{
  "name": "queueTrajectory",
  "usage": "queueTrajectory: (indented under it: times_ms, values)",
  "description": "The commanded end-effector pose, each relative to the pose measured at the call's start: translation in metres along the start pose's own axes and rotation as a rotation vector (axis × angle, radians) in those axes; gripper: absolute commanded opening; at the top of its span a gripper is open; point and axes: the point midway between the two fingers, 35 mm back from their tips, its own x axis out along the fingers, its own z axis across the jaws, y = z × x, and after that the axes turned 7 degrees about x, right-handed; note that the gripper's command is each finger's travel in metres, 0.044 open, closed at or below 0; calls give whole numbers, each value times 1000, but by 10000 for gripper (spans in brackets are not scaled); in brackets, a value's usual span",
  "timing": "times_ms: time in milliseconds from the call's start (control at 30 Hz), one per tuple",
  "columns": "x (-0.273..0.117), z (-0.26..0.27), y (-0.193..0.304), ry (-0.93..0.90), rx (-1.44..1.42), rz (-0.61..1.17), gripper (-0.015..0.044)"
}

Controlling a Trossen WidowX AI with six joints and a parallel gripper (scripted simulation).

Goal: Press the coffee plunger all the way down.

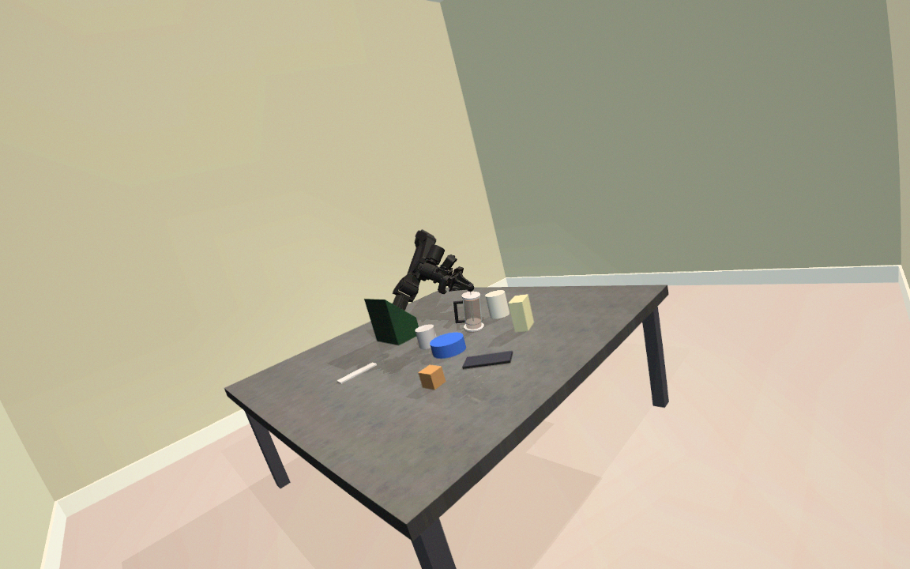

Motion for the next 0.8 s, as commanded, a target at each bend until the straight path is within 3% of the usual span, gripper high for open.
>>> queueTrajectory:
  times_ms: [0,300,700,767]
  values:
    - [2,-1,4,-6,17,17,120]
    - [0,0,0,0,0,0,120]
    - [0,0,0,0,0,0,435]
    - [0,0,0,0,0,0,440]
